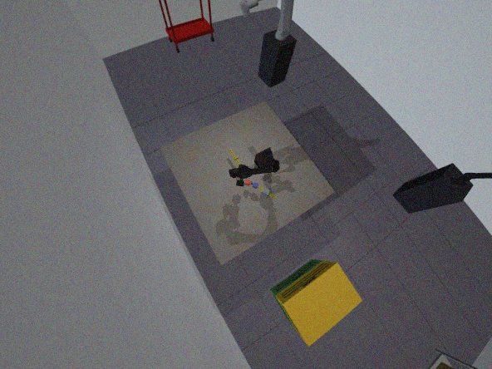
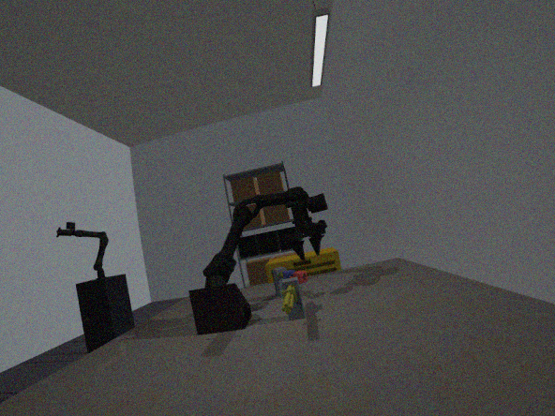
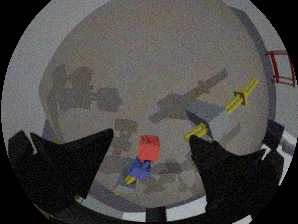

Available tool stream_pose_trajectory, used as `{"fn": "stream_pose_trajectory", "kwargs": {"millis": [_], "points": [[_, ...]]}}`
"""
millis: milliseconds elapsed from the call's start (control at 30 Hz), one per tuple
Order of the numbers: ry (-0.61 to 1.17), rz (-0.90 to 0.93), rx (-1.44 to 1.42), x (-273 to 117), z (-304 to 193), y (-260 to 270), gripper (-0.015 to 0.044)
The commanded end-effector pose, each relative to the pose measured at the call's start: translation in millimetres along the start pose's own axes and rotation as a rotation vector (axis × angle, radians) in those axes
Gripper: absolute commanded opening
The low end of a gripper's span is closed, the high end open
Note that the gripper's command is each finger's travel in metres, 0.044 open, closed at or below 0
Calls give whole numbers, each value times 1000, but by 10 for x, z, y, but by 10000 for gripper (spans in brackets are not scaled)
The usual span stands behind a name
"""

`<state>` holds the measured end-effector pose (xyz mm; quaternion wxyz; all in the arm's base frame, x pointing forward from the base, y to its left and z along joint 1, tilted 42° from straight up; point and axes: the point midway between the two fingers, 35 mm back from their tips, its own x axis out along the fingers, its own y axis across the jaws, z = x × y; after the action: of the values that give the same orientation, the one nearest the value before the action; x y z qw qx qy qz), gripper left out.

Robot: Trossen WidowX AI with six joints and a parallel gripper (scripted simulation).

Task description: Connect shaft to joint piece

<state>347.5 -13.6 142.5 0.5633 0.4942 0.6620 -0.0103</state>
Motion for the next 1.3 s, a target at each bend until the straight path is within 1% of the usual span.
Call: {"fn": "stream_pose_trajectory", "kwargs": {"millis": [0, 567, 700, 1267], "points": [[0, -6, 22, 24, -12, -18, 440], [1, -3, 22, 797, -48, -14, 440], [2, -3, 22, 803, -77, -11, 440], [5, -2, 24, 772, -733, -3, 440]]}}
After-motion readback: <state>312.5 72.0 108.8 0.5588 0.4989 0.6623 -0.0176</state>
